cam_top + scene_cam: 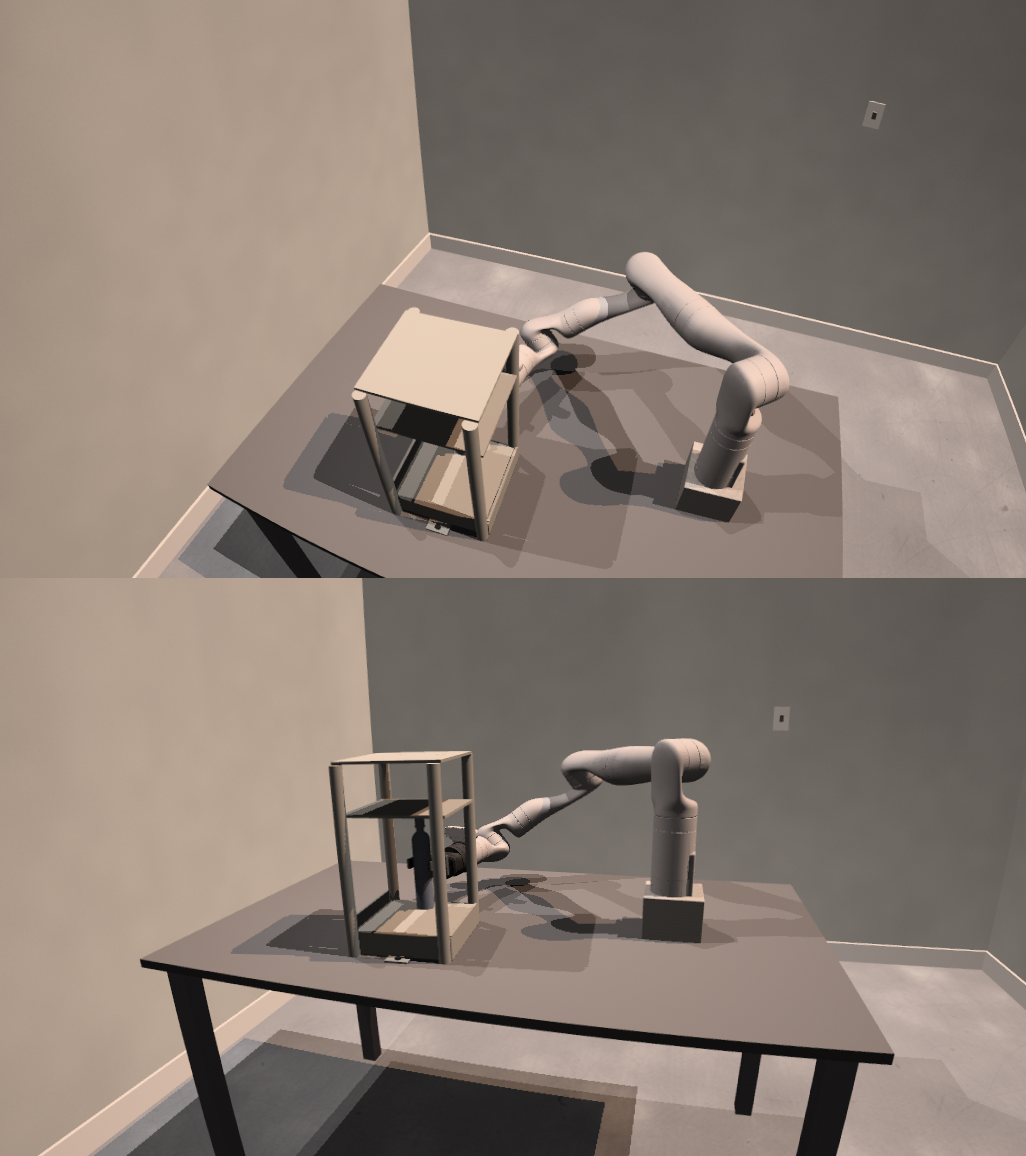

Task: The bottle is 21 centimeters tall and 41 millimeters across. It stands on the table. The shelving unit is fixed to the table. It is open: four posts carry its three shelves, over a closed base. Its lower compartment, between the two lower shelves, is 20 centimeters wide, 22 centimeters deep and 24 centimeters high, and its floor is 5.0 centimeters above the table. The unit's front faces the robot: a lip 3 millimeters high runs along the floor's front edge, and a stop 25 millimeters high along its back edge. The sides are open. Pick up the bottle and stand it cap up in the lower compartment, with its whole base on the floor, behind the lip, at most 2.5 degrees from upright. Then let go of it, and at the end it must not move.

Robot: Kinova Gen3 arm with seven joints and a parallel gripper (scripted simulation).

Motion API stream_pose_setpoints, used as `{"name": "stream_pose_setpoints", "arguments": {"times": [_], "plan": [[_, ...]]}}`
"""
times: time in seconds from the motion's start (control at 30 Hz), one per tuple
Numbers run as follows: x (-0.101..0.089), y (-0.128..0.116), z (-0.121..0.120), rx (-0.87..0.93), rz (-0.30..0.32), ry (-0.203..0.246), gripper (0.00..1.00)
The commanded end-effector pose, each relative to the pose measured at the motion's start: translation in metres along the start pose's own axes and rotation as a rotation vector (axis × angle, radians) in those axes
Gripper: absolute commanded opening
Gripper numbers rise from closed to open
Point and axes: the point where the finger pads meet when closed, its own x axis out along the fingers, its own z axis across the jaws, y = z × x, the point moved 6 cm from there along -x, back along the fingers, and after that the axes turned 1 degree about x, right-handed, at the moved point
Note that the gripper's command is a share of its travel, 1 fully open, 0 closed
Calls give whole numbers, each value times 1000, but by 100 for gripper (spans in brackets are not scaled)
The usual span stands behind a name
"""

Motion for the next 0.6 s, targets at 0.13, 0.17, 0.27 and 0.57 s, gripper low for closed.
{"name": "stream_pose_setpoints", "arguments": {"times": [0.13, 0.17, 0.27, 0.57], "plan": [[-2, 1, 1, -2, 0, -1, 100], [-2, 1, 1, -2, 0, -1, 100], [-4, 1, 1, -2, 0, -1, 100], [-10, 1, 1, -2, 0, -1, 100]]}}
